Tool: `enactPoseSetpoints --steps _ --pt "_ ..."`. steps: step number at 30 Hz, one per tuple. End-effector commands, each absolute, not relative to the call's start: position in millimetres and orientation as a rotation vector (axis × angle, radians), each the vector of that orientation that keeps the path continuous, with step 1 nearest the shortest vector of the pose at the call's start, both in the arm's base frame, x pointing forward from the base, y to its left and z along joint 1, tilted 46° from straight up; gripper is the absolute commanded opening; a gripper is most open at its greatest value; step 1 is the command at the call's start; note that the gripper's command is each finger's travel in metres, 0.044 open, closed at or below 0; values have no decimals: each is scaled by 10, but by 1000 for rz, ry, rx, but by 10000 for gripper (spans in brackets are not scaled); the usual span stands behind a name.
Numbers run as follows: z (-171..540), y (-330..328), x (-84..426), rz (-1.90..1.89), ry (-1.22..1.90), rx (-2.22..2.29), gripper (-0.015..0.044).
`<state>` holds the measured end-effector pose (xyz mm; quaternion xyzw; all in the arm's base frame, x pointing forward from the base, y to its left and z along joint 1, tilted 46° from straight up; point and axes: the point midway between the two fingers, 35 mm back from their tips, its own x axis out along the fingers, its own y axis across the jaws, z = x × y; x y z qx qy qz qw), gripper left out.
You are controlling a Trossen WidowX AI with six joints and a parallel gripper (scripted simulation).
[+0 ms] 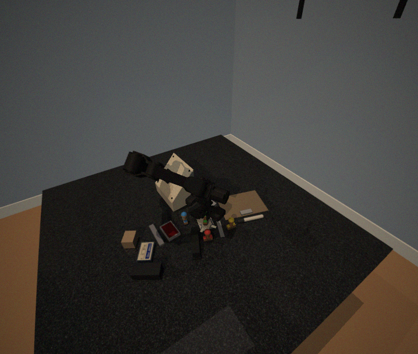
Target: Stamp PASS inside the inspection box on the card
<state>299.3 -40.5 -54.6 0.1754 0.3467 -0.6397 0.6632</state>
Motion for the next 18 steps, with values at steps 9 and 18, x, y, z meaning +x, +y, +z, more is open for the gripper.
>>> enactPoseSetpoints --steps 9,18 --pt "-587 -457 2977 -1444 784 386 0" --pt "-595 -466 2977 -1444 783 386 0"
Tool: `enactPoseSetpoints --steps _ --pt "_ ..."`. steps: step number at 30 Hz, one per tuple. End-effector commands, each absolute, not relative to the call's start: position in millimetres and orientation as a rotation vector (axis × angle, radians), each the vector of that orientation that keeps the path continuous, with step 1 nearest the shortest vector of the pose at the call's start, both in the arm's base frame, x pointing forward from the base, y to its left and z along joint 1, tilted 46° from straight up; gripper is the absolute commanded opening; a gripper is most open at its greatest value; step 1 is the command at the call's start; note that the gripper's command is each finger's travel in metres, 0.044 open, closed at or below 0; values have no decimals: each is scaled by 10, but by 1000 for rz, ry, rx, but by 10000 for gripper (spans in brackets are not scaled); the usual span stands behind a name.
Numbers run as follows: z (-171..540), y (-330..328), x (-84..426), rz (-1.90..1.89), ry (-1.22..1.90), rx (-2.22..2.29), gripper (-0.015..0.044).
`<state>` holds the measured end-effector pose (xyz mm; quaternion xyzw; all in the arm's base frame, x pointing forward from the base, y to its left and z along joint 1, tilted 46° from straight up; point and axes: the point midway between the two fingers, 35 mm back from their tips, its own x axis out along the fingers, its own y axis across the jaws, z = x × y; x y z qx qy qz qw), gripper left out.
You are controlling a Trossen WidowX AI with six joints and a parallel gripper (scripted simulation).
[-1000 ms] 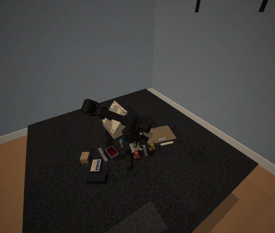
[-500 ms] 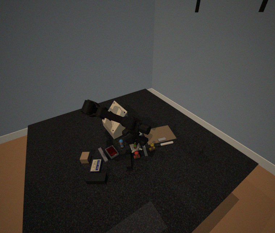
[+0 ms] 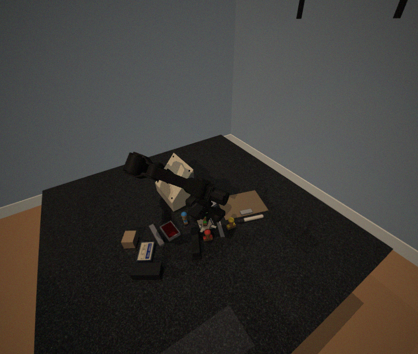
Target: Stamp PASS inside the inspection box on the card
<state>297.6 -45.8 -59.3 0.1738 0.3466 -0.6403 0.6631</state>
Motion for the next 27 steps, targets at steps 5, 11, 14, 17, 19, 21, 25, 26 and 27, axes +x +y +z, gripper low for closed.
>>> enactPoseSetpoints --steps 5,11,14,17,19,21,25,26,27 --pt "-602 -473 2976 -1444 783 386 0" --pt "-611 -482 2975 -1444 783 386 0" --pt "-615 -486 2975 -1444 783 386 0" --pt "-615 -486 2975 -1444 783 386 0" --pt "-615 -486 2975 -1444 783 386 0" --pt "-616 -487 2975 -1444 783 386 0" --pt "-621 -493 2975 -1444 783 386 0" --pt "-621 -493 2975 -1444 783 386 0" --pt "-621 -493 2975 -1444 783 386 0"
